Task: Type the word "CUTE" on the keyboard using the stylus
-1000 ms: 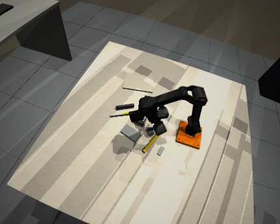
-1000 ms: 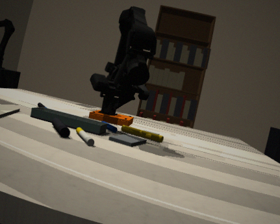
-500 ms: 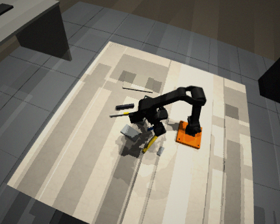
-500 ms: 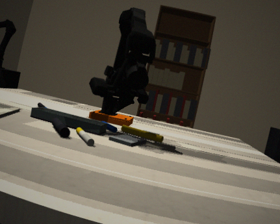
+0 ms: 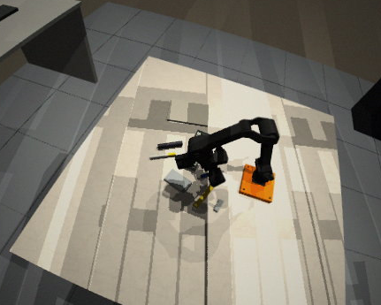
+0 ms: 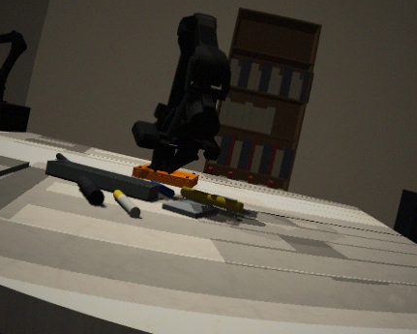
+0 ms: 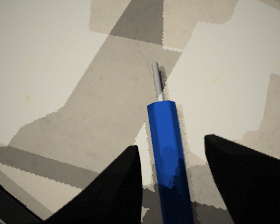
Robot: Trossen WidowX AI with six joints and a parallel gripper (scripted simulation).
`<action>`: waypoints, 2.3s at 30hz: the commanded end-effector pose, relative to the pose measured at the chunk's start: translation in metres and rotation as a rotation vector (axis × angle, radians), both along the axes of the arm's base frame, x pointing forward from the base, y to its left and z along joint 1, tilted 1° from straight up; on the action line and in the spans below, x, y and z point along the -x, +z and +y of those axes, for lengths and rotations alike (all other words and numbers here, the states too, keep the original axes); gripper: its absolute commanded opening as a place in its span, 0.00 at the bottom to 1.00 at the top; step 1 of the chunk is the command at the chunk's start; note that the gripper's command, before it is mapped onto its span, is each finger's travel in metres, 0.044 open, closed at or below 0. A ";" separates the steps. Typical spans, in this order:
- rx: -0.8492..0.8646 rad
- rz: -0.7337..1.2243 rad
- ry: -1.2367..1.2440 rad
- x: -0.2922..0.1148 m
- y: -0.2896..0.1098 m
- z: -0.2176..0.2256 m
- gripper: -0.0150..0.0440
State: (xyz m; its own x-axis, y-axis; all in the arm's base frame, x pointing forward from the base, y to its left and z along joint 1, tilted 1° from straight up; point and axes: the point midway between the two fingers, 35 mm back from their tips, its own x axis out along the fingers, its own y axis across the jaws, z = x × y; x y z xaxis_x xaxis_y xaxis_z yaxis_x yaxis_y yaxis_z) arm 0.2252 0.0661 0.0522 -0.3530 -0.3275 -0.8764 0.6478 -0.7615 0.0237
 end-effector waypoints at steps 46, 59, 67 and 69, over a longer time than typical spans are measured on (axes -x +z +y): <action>0.001 0.001 -0.002 0.000 -0.034 -0.001 0.38; 0.002 0.001 -0.002 0.000 -0.030 -0.001 0.25; 0.003 0.001 -0.001 0.002 0.015 0.000 0.25; 0.003 0.001 -0.001 0.002 0.016 -0.001 0.25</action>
State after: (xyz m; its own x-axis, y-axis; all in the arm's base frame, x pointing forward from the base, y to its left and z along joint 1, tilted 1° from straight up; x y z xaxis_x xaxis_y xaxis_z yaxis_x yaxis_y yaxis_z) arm 0.2242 0.0654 0.0582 -0.3543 -0.3312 -0.8745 0.6492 -0.7602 0.0249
